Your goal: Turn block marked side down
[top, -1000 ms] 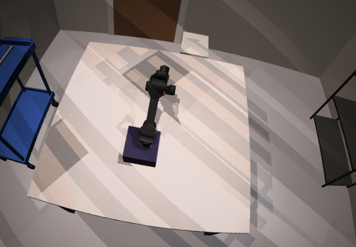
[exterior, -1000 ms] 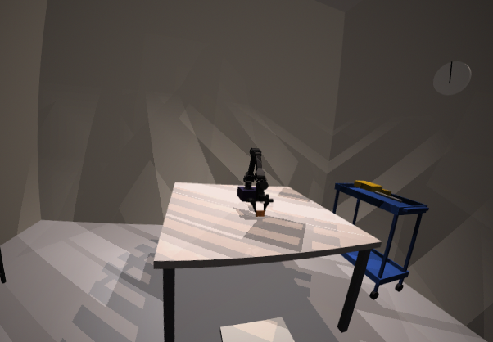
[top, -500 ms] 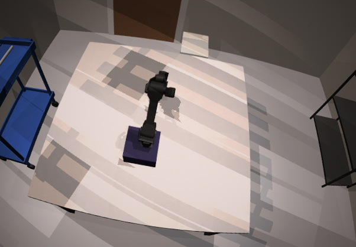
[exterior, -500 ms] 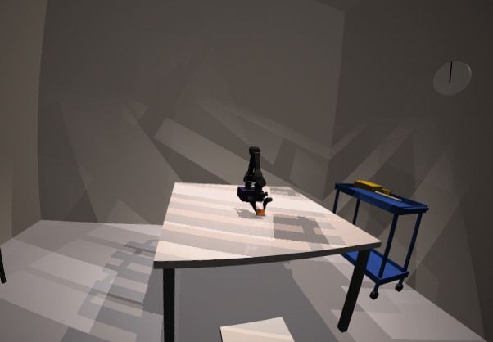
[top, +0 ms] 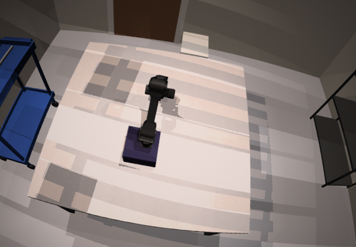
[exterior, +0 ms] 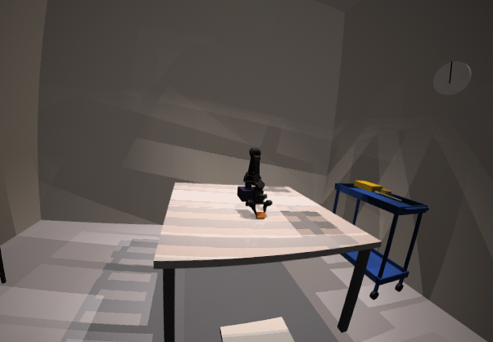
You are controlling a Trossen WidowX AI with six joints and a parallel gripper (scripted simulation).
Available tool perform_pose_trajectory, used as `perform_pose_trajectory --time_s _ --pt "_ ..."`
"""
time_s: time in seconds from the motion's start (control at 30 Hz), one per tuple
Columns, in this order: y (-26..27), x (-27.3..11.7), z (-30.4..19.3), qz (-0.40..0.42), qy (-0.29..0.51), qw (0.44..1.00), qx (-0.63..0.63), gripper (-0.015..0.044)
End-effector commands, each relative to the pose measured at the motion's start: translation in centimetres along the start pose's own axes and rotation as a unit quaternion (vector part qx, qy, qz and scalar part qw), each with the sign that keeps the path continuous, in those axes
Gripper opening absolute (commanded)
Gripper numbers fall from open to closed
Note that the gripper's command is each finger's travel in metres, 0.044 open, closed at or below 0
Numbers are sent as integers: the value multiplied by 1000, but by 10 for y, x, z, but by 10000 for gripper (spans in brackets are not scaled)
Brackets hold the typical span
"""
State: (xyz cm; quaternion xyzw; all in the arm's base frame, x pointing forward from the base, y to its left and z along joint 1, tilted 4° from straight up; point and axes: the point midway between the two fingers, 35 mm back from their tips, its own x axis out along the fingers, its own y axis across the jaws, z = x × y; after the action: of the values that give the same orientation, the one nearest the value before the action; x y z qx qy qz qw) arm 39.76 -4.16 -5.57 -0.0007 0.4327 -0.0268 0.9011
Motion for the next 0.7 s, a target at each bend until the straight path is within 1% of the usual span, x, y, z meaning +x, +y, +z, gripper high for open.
perform_pose_trajectory --time_s 0.0,0.33,0.67 --pt "0 7 -1 2 -30 1000 0 0" --pt "0 17 -9 2 -101 995 0 0" --pt "0 15 -17 2 -172 985 -1 0"
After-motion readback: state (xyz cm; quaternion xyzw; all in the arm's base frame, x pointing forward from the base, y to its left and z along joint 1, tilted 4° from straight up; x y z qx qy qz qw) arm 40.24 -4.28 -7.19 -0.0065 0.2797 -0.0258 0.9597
